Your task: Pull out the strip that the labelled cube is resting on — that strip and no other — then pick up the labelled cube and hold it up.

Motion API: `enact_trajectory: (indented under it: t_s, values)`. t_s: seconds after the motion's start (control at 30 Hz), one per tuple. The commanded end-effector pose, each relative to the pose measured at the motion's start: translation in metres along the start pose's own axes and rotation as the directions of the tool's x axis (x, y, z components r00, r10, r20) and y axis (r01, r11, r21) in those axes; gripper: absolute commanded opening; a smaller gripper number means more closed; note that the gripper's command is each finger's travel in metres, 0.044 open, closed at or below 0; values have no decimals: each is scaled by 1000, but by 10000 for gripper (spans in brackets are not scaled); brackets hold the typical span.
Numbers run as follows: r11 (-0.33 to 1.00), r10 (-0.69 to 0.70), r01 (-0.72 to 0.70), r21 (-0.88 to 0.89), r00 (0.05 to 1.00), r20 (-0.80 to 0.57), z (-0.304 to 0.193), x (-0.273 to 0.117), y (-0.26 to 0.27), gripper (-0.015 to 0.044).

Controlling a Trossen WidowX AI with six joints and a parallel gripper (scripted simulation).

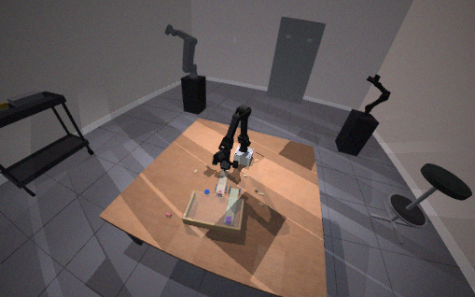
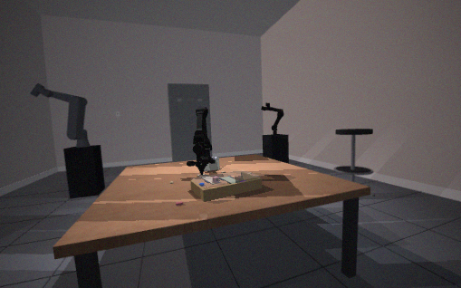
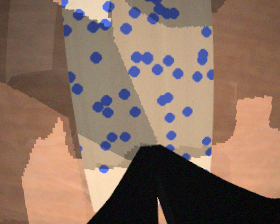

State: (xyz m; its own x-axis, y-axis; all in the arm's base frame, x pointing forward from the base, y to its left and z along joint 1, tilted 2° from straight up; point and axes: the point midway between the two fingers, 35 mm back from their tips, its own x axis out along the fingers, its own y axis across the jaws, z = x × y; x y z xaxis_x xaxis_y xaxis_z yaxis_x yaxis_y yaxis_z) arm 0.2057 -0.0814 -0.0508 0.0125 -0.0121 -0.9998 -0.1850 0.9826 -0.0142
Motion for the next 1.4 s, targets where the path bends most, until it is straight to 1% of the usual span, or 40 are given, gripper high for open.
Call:
enact_trajectory:
  t_s: [0.0, 0.2, 0.23, 0.37, 0.47, 0.67, 1.03, 1.37]
  values:
    - [1000, 9, -9, -3, 1000, -30, -10, 4, 4, 0]
    - [1000, 9, -9, -3, 1000, -30, -10, 4, 4, 0]
    - [1000, 0, 0, 0, 1000, -2, 0, -2, 0, 0]
    - [1000, 8, -8, -3, 1000, -27, 3, -40, -1, 0]
    - [1000, 8, -8, -3, 1000, -29, 3, -43, -1, 0]
    - [997, 8, -10, -77, 1000, -26, 30, -43, -1, 157]
    - [997, 8, -10, -79, 1000, -22, 75, -47, 1, 440]
    - [997, 8, -10, -79, 1000, -18, 116, -51, 0, 440]
